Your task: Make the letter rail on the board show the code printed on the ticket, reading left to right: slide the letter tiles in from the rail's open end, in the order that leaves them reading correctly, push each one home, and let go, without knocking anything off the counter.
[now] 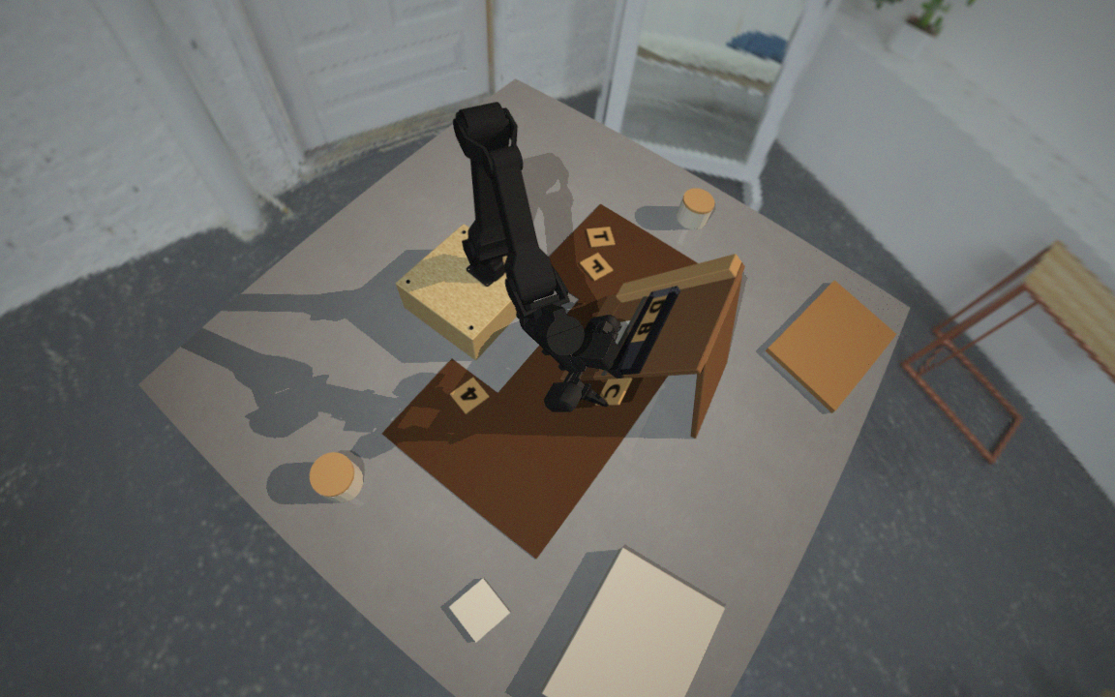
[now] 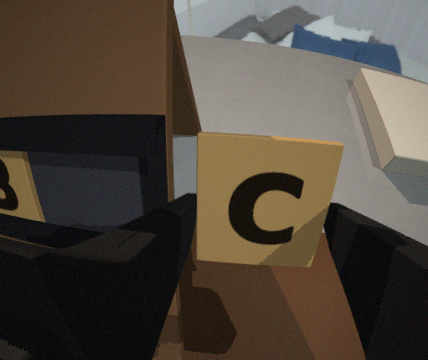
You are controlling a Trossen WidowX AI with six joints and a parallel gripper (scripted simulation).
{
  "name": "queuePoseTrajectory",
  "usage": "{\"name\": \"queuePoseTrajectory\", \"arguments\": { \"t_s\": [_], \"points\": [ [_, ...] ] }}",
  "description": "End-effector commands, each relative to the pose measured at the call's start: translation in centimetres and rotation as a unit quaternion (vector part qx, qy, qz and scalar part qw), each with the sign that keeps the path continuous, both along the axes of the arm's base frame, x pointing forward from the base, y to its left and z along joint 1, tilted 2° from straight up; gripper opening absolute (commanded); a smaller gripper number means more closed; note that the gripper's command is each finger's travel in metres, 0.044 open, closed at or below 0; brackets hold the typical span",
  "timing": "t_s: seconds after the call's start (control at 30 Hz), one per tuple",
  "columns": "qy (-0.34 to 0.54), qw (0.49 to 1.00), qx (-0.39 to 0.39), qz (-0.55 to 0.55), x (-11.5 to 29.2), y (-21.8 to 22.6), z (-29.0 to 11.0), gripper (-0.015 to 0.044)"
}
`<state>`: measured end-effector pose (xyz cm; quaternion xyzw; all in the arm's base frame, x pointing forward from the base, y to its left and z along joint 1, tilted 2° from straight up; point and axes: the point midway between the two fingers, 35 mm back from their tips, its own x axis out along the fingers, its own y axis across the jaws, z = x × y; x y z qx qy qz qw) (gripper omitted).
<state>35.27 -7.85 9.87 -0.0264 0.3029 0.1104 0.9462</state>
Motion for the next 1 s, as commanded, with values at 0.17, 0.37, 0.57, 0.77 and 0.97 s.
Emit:
{"name": "queuePoseTrajectory", "arguments": {
  "t_s": [0.17,0.37,0.57,0.77,0.97],
  "points": [
    [0.002,1.000,0.002,-0.001,-0.1,0.5,-0.1,0.0000],
    [0.002,1.000,0.002,-0.001,-0.2,0.8,-0.1,0.0000],
    [0.002,1.000,0.002,-0.001,-0.3,1.1,0.0,0.0000],
    [0.002,1.000,0.002,-0.001,-0.3,1.4,0.0,0.0000],
    [0.002,1.000,0.002,-0.001,-0.4,1.7,0.0,0.0000]
  ]
}}
